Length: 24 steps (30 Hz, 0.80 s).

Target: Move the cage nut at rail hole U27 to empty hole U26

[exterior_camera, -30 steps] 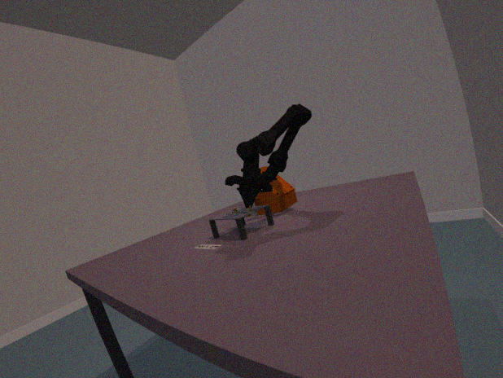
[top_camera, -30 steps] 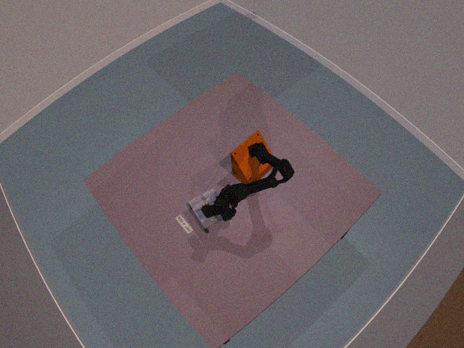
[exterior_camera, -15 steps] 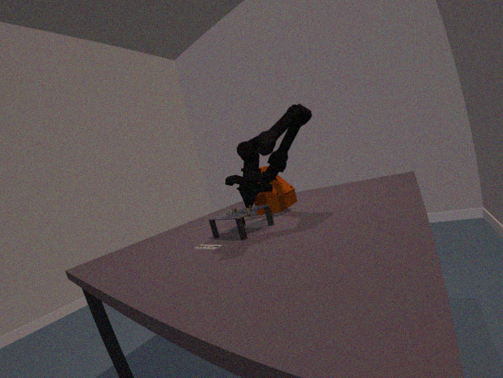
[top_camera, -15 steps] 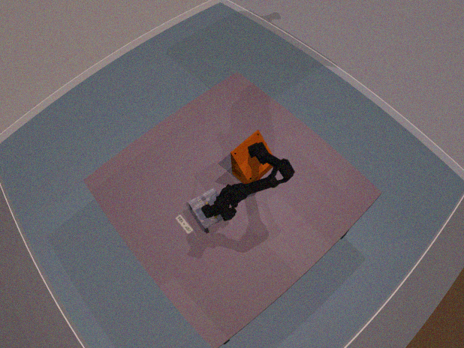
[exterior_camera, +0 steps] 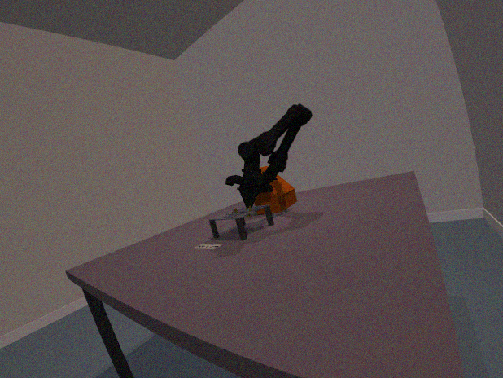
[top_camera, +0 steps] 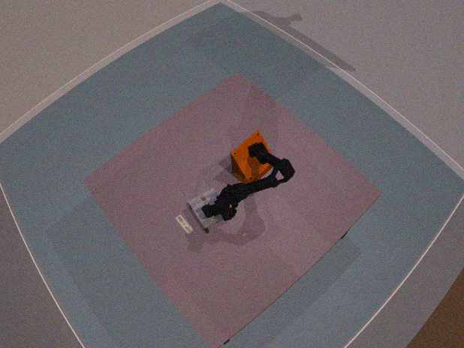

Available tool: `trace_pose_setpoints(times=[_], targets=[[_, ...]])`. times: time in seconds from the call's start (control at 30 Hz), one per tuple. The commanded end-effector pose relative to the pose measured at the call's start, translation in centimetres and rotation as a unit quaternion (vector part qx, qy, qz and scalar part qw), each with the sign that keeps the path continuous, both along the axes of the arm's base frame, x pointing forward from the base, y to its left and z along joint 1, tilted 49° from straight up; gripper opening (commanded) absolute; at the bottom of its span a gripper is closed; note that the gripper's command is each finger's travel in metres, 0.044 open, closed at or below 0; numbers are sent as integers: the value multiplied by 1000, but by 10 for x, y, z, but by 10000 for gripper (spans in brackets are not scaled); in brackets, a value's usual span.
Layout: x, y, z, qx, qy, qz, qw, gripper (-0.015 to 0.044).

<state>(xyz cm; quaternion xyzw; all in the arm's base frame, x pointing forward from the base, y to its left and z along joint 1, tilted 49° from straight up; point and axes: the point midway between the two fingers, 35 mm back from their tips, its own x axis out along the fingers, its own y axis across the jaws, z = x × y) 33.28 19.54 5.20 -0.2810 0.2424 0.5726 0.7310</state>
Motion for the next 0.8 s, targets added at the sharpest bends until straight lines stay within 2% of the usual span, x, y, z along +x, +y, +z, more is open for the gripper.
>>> trace_pose_setpoints(times=[0.0,0.77], targets=[[1,0,2,0,-4,-4,1000,24],[0,0,1,-1,-6,-7,1000,24]])
